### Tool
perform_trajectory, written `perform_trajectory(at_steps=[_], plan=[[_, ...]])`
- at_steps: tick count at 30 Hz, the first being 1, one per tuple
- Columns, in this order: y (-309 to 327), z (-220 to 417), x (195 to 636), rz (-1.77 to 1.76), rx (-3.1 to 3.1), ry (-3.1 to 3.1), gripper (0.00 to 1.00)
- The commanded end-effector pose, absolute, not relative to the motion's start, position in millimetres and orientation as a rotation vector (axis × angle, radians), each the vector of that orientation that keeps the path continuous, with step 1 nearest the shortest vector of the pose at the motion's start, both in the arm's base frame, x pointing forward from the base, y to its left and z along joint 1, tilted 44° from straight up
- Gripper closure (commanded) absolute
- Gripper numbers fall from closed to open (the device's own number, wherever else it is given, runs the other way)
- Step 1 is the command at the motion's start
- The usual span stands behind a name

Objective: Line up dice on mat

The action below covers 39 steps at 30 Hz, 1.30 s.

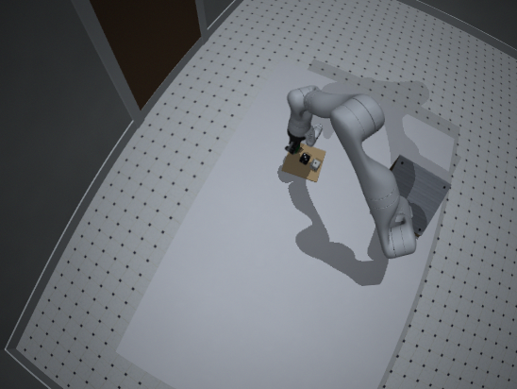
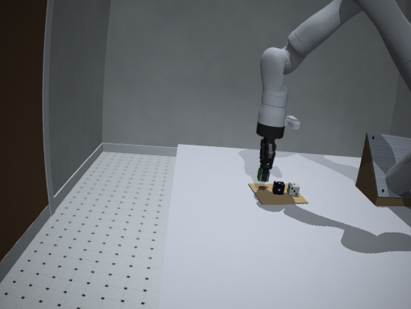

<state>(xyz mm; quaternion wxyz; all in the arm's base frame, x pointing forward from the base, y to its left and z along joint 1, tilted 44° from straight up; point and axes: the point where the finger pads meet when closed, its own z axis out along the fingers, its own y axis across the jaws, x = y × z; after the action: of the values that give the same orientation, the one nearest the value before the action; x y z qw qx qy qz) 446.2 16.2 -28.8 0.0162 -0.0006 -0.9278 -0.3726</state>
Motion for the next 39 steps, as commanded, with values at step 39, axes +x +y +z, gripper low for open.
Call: perform_trajectory(at_steps=[39], plan=[[38.5,-48.4,440.9,-1.167,0.006,-2.867,0.74]])
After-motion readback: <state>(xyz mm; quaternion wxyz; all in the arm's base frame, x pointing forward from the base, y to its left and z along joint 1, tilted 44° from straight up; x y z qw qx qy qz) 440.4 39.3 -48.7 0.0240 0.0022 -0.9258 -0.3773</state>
